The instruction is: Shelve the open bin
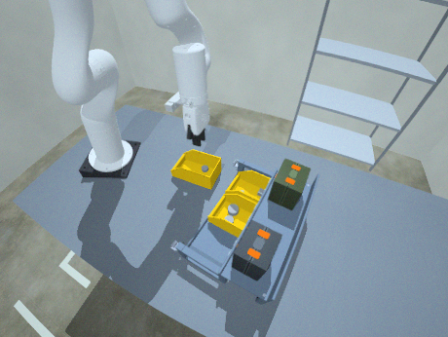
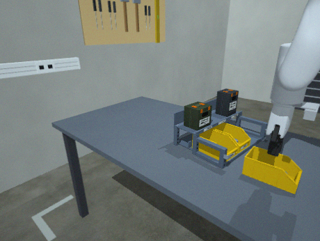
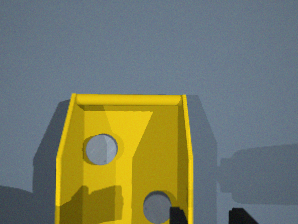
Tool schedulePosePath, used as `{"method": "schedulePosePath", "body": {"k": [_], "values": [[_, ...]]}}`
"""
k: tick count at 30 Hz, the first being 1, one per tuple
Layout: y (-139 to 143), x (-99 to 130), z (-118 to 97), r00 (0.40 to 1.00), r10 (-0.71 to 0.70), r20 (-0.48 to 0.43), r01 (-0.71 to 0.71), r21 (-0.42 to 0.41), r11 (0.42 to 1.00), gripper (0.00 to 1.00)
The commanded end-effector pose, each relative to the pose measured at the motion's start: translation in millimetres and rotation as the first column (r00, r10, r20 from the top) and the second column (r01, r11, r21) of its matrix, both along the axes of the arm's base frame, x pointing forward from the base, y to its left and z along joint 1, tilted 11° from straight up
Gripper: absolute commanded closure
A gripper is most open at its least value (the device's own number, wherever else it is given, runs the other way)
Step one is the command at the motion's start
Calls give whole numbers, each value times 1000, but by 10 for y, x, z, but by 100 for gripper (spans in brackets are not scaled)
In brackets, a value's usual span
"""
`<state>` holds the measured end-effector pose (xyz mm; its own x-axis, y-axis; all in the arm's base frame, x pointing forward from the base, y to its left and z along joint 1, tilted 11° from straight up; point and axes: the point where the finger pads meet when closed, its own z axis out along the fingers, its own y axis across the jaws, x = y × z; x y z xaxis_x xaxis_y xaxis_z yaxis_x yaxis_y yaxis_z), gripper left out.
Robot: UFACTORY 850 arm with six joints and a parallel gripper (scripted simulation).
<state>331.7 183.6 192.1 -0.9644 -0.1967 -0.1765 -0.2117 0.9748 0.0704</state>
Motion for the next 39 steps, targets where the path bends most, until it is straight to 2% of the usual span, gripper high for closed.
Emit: {"method": "schedulePosePath", "body": {"k": [1,2,7,39], "values": [[4,6,1,1000,0,1,0,1,1000,71],[4,6,1,1000,0,1,0,1,1000,71],[51,77,-438,1000,0,1,0,1,1000,71],[46,69,-399,1000,0,1,0,1,1000,71]]}}
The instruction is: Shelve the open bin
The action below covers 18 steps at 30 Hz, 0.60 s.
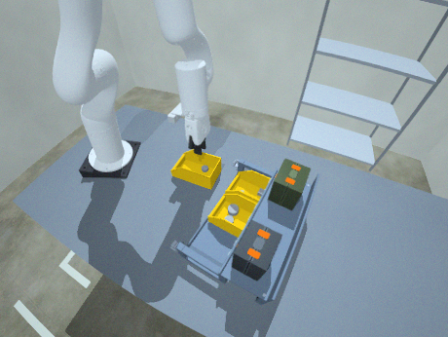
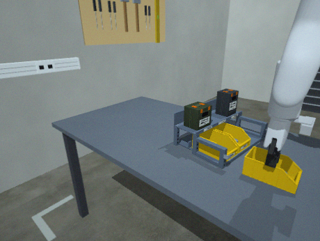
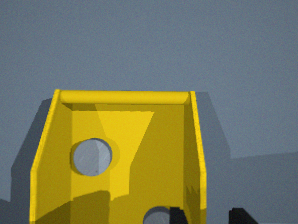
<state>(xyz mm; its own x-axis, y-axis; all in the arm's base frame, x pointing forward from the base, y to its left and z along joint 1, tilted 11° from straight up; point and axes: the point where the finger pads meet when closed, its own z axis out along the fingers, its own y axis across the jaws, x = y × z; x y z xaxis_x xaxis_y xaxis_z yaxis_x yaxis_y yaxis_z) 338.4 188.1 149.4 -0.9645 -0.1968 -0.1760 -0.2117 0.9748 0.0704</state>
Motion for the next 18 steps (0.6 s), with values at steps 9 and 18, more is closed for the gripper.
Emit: {"method": "schedulePosePath", "body": {"k": [9,18], "values": [[-1,0,48,1000,0,1,0,1,1000,71],[-3,-3,67,1000,0,1,0,1,1000,71]]}}
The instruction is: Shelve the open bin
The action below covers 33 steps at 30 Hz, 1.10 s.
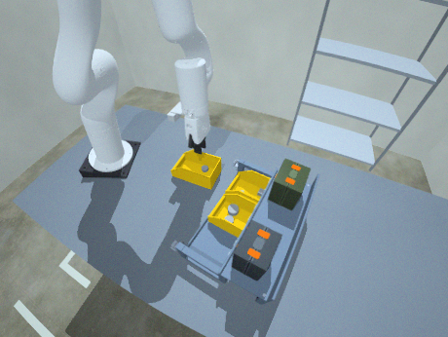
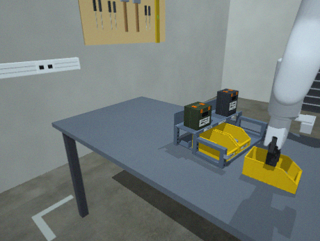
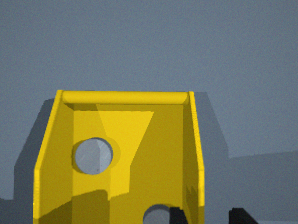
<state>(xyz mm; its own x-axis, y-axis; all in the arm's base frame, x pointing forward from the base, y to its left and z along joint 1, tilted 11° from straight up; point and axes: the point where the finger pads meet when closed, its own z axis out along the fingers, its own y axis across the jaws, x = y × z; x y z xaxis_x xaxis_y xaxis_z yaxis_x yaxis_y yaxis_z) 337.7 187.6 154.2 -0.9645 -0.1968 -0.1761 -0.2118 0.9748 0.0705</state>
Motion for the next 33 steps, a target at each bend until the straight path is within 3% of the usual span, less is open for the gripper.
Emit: {"method": "schedulePosePath", "body": {"k": [1,33], "values": [[2,3,24,1000,0,1,0,1,1000,71],[7,11,-23,1000,0,1,0,1,1000,71]]}}
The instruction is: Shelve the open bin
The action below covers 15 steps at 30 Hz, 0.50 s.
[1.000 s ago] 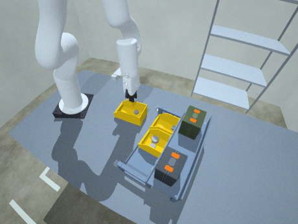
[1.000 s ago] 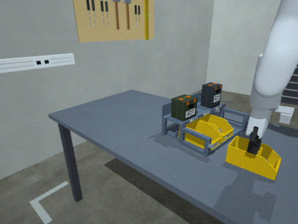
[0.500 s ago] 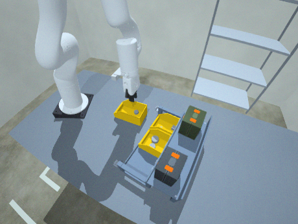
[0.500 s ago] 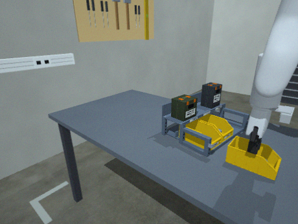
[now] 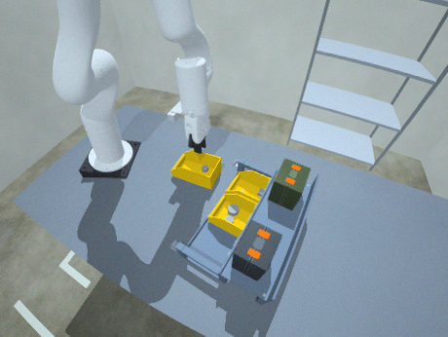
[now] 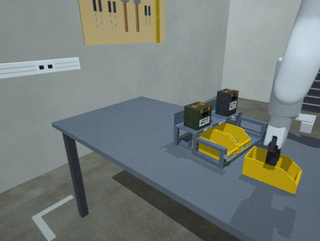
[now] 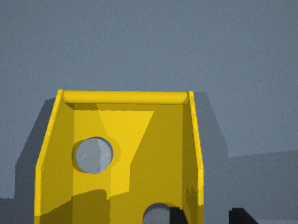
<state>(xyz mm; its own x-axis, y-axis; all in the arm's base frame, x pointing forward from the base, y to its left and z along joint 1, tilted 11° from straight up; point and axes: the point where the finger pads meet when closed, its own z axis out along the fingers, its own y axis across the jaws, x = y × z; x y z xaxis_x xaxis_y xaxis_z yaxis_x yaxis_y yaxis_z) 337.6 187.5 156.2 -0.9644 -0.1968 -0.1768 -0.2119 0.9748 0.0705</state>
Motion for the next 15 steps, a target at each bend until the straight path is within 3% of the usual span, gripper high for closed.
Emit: {"method": "schedulePosePath", "body": {"k": [1,15], "values": [[9,15,-63,1000,0,1,0,1,1000,71],[14,21,-101,1000,0,1,0,0,1000,71]]}}
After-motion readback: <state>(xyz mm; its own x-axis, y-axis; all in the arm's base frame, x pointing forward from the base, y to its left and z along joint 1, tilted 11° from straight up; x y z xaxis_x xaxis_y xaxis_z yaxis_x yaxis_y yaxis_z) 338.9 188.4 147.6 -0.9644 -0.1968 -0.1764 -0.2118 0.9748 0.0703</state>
